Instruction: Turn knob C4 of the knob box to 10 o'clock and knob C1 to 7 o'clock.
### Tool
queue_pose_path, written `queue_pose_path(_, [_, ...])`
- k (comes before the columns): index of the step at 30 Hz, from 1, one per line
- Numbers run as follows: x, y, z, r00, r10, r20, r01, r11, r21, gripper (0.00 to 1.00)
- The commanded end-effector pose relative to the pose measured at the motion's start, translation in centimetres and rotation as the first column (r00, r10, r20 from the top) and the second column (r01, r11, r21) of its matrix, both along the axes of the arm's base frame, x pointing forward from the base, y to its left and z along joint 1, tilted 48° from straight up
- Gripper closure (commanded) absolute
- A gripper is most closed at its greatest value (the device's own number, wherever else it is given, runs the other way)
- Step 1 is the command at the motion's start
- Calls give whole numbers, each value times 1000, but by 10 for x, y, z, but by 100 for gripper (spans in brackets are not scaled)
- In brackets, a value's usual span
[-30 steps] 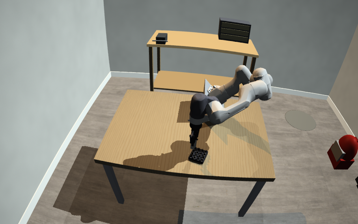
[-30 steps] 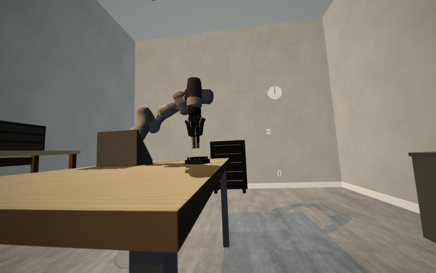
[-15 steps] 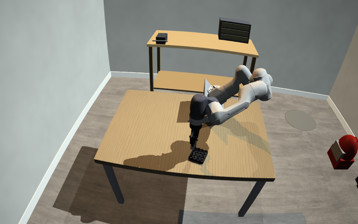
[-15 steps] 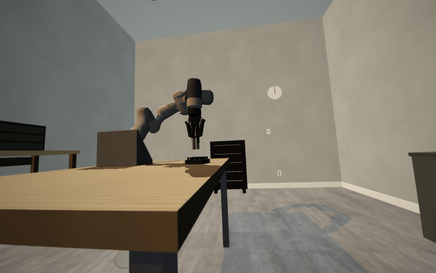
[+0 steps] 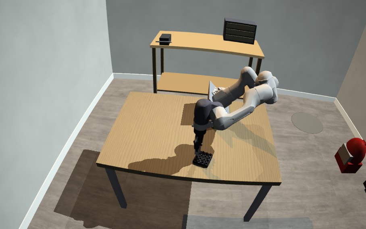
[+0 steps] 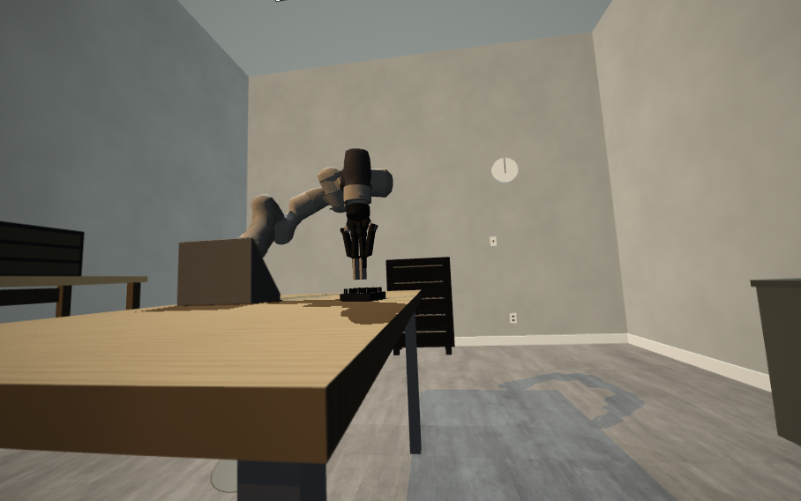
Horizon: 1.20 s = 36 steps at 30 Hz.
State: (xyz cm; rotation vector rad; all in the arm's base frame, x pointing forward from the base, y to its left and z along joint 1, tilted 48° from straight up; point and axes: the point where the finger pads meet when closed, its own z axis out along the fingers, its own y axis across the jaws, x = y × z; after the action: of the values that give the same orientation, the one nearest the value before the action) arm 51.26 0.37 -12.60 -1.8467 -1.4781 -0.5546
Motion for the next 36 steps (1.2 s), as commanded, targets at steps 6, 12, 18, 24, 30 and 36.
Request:
queue_pose_path(6, [-1,8,-9,1000,0,3,0,1000,-2,88])
queue_pose_path(12, [-1,12,-12,1000,0,3,0,1000,-2,88])
queue_pose_path(18, [-2,14,-14,1000,0,3,0,1000,-2,88])
queue_pose_path(24, [-2,15,-15,1000,0,3,0,1000,-2,88])
queue_pose_path(30, [-2,15,-15,1000,0,3,0,1000,-2,88])
queue_pose_path(36, [-2,15,-15,1000,0,3,0,1000,-2,88])
